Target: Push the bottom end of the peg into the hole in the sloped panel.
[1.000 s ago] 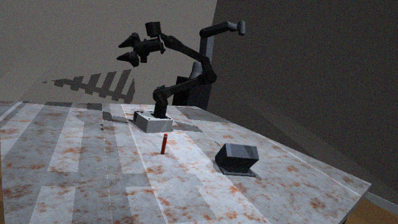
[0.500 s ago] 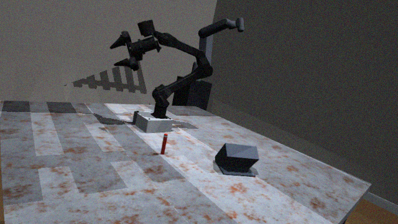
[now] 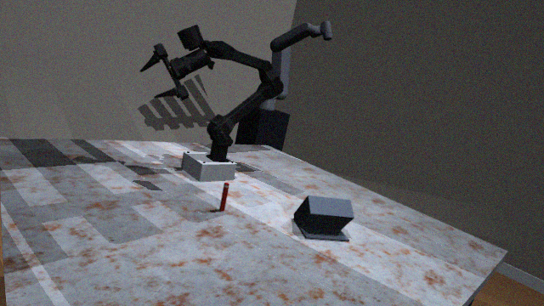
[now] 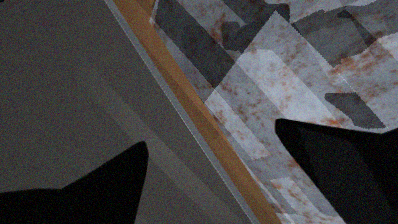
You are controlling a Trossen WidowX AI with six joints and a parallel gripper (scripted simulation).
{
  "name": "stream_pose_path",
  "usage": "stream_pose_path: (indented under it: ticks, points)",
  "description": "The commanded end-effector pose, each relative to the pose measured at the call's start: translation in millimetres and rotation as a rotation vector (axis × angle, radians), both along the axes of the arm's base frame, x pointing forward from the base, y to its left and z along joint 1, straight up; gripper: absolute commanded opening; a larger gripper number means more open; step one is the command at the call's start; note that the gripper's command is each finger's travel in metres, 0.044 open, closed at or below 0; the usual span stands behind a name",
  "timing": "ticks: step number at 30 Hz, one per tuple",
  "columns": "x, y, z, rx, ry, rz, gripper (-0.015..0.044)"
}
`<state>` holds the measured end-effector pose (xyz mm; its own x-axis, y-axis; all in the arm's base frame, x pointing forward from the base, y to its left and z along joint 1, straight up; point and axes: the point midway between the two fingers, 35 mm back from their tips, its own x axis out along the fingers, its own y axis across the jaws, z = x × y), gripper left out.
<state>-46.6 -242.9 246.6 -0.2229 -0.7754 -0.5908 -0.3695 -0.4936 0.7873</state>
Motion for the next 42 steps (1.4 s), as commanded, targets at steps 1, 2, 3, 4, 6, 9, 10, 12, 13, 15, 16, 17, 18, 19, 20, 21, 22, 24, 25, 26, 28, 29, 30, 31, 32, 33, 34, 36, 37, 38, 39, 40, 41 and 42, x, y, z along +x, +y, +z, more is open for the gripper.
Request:
stream_pose_path:
  ticks: [1, 2, 3, 4, 6, 9, 10, 12, 13, 15, 16, 17, 18, 19, 20, 21, 22, 24, 25, 26, 28, 29, 30, 31, 32, 33, 34, 36, 37, 38, 39, 40, 41, 42]
  points:
    - [13.8, -6.1, -4.7, 0.048, 0.047, 0.102, 0.044]
    - [16.9, -7.4, -6.2, 0.059, 0.057, 0.124, 0.044]
    - [20.1, -8.7, -7.7, 0.07, 0.068, 0.146, 0.044]
    - [23.3, -9.8, -9.2, 0.081, 0.078, 0.168, 0.044]
    - [29.8, -12.1, -12.2, 0.103, 0.099, 0.213, 0.044]
    - [39.6, -15.4, -16.3, 0.134, 0.139, 0.287, 0.044]
    - [43.1, -16.5, -17.6, 0.145, 0.154, 0.314, 0.044]
    - [50.0, -18.5, -20.3, 0.166, 0.184, 0.368, 0.044]
    - [53.6, -19.4, -21.6, 0.176, 0.199, 0.395, 0.044]
    - [60.7, -21.1, -24.4, 0.195, 0.23, 0.45, 0.044]
    - [64.2, -21.8, -25.7, 0.204, 0.245, 0.477, 0.044]
    - [67.8, -22.5, -27.1, 0.214, 0.26, 0.505, 0.044]
    - [71.5, -23.0, -28.6, 0.222, 0.277, 0.534, 0.044]
    - [75.2, -23.4, -30.1, 0.231, 0.293, 0.563, 0.044]
    - [78.9, -23.7, -31.6, 0.239, 0.309, 0.592, 0.044]
    - [82.6, -24.0, -33.1, 0.247, 0.325, 0.622, 0.044]
    - [86.3, -24.2, -34.6, 0.255, 0.342, 0.651, 0.044]
    - [93.8, -24.4, -37.7, 0.27, 0.375, 0.71, 0.044]
    - [97.6, -24.4, -39.2, 0.277, 0.391, 0.74, 0.044]
    - [101.3, -24.4, -40.8, 0.284, 0.407, 0.77, 0.044]
    - [108.8, -24.3, -43.9, 0.298, 0.441, 0.83, 0.044]
    - [112.6, -24.2, -45.6, 0.305, 0.458, 0.86, 0.044]
    - [116.3, -24.0, -47.2, 0.312, 0.475, 0.89, 0.044]
    - [120.1, -23.8, -48.9, 0.319, 0.492, 0.921, 0.044]
    - [123.8, -23.5, -50.6, 0.325, 0.509, 0.951, 0.044]
    - [127.6, -23.2, -52.2, 0.331, 0.526, 0.982, 0.044]
    - [131.3, -22.8, -53.9, 0.337, 0.543, 1.012, 0.044]
    - [138.8, -21.8, -57.3, 0.349, 0.577, 1.074, 0.044]
    - [142.6, -21.2, -58.9, 0.354, 0.594, 1.104, 0.044]
    - [146.3, -20.5, -60.6, 0.359, 0.611, 1.135, 0.044]
    - [150.0, -19.8, -62.3, 0.363, 0.628, 1.165, 0.044]
    - [153.7, -19.0, -64.0, 0.367, 0.645, 1.196, 0.044]
    - [157.4, -18.1, -65.6, 0.371, 0.662, 1.227, 0.044]
    - [161.1, -17.2, -67.3, 0.375, 0.678, 1.257, 0.044]
